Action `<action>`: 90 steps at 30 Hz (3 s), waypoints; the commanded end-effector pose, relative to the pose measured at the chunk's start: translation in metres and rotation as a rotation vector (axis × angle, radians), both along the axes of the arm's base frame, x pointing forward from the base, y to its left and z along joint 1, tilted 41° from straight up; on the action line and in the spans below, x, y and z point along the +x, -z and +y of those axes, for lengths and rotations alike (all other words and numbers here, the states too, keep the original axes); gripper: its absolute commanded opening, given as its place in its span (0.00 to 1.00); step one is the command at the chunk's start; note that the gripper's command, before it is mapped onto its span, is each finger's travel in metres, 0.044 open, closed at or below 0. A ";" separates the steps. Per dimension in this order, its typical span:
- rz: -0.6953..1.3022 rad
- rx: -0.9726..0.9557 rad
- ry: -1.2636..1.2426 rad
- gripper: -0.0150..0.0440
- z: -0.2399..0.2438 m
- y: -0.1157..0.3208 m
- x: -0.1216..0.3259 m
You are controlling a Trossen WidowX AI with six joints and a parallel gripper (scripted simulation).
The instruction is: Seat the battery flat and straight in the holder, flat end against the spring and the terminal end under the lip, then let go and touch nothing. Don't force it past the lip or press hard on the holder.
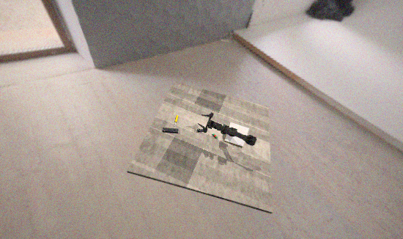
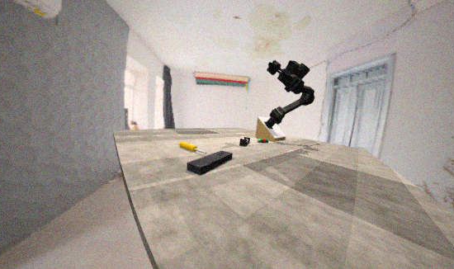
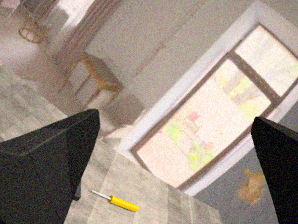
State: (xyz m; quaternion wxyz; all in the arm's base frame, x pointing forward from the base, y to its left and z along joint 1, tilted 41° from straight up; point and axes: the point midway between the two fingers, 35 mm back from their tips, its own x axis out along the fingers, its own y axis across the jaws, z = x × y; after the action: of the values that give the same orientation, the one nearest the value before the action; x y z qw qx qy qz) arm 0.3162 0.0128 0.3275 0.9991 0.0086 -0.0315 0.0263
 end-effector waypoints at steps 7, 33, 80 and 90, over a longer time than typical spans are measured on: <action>0.442 0.098 -0.098 0.66 0.010 0.113 0.010; 1.783 0.859 -0.195 0.66 0.060 0.296 -0.161; 1.784 0.861 -0.197 0.46 0.094 0.333 -0.164; 1.784 0.861 -0.197 0.38 0.094 0.333 -0.164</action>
State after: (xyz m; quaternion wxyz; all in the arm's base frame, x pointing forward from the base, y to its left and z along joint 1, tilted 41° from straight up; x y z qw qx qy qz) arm 0.1533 0.1056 -0.0051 0.5664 0.3868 0.7233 0.0803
